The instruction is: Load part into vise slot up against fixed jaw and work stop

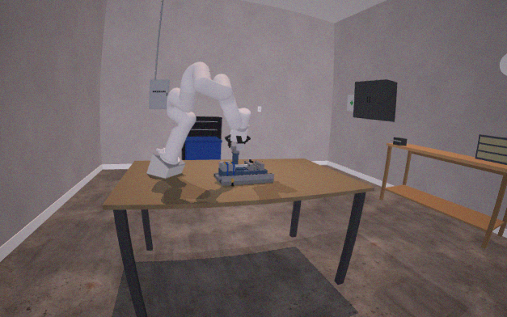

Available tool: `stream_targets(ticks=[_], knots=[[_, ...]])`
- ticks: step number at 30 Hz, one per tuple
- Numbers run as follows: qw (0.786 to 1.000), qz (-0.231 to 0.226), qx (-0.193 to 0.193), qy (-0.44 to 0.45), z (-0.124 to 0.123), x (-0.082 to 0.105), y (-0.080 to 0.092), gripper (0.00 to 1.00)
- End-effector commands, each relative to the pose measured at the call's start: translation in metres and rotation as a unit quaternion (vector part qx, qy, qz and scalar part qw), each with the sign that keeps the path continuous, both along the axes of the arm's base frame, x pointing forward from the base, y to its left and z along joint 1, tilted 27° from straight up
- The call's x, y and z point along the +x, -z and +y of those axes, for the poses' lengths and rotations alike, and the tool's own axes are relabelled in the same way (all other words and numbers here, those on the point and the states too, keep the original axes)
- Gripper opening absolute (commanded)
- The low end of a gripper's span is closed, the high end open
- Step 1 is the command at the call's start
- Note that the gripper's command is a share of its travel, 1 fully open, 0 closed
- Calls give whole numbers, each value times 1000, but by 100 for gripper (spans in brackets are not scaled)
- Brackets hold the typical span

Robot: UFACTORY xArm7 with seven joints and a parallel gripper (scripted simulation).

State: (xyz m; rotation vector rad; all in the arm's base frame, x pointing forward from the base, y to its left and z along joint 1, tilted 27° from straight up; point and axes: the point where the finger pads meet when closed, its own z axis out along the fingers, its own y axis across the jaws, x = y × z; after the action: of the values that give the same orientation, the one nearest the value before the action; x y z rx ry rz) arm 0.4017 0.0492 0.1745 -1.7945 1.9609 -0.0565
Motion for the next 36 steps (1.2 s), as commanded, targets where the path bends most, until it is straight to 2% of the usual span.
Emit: stream_targets(ticks=[1,28,36], knots=[[1000,1,-16,5,1,1,-1,89],[994,13,-98,36,3,1,-2,89],[989,19,-135,50,4,1,-2,89]])
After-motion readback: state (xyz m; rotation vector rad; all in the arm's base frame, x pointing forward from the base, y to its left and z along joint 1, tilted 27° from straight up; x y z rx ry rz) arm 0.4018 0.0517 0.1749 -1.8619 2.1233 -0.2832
